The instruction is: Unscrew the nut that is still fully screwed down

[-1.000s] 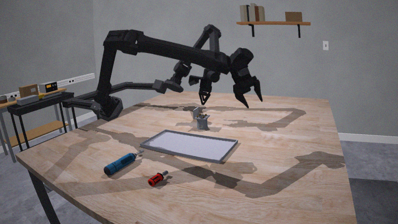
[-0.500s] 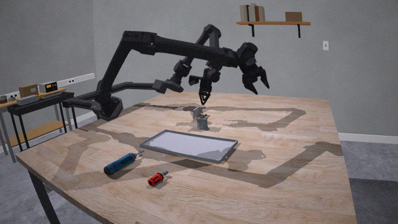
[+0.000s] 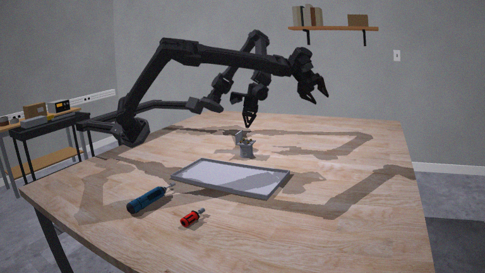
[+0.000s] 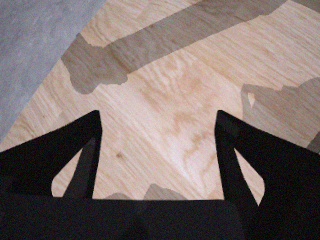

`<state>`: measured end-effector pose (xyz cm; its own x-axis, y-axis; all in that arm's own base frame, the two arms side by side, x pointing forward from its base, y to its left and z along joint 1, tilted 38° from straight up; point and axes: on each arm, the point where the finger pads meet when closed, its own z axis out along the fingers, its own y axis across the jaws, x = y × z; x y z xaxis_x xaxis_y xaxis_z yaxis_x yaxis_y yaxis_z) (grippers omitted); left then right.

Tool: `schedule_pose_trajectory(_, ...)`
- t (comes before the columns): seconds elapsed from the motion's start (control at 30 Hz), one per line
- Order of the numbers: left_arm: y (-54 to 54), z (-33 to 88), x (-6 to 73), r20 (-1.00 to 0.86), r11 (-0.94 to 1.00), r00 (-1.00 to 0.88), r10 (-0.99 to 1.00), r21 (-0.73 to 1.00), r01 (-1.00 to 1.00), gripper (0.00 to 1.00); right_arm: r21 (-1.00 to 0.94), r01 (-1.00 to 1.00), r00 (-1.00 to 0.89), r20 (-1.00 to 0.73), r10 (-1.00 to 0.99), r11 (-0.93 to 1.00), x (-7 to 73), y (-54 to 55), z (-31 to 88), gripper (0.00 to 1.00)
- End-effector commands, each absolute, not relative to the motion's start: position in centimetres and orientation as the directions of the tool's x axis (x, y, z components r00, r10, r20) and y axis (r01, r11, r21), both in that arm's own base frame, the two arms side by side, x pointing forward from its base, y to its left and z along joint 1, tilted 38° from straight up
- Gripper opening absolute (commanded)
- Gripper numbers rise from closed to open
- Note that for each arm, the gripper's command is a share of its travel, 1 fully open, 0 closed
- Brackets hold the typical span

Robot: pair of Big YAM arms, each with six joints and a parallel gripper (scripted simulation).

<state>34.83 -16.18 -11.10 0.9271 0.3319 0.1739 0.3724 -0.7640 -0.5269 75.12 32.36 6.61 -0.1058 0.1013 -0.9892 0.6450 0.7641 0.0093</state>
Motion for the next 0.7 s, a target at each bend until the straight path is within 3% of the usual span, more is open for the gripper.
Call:
schedule_pose_trajectory(0.0, -17.1, -10.6, 35.7, 0.187, -0.776, 0.927, 0.325, -0.507, 0.375, 0.86, 0.069, 0.664, -0.047, -0.990, 0.133, 0.744, 77.7, 31.1, 10.4, 0.65)
schedule_pose_trajectory(0.67, -17.1, -10.6, 35.7, 0.187, -0.776, 0.927, 0.325, -0.507, 0.375, 0.86, 0.067, 0.656, -0.050, -0.990, 0.132, 0.752, 77.3, 32.0, 10.3, 0.65)
